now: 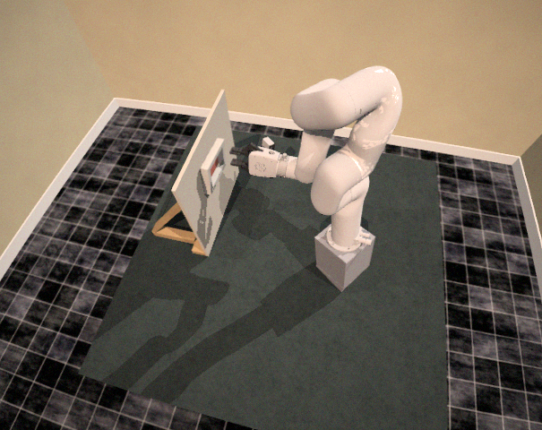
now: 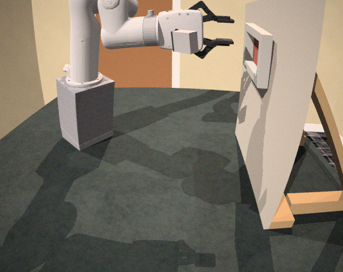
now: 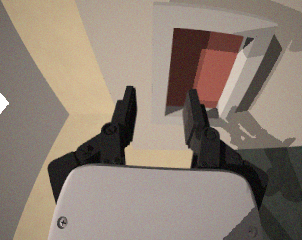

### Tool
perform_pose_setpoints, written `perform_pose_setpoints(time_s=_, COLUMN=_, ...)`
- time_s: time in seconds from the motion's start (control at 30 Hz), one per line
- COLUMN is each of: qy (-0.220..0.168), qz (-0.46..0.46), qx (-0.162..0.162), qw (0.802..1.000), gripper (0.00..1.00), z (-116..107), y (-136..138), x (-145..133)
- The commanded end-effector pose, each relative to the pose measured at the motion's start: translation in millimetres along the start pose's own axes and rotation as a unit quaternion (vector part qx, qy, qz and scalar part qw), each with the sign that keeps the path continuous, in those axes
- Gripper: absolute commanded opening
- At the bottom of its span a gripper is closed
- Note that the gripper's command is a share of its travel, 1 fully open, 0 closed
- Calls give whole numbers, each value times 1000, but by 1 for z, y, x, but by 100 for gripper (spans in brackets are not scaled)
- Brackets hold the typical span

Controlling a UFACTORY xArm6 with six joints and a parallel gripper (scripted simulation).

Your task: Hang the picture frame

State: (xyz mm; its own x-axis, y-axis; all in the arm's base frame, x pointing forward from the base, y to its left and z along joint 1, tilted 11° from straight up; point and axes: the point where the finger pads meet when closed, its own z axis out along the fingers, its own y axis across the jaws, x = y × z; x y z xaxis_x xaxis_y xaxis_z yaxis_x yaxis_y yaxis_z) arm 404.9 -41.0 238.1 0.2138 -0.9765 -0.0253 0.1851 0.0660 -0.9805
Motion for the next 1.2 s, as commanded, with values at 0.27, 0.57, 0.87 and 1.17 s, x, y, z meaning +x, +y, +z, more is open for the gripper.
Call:
perform_pose_setpoints(time_s=0.27, qy=-1, qz=0, qx=2, qw=1000, gripper=50, z=2, y=-1, x=1)
perform_pose_setpoints(time_s=0.57, qy=-1, qz=0, qx=2, qw=1000, gripper=50, z=3, y=-1, x=1)
perform_pose_setpoints(time_s=0.87, qy=-1, qz=0, qx=2, qw=1000, gripper=50, z=10, y=-1, x=1)
perform_pose_setpoints(time_s=1.17, qy=-1, qz=0, qx=2, qw=1000, gripper=50, z=20, y=-1, x=1)
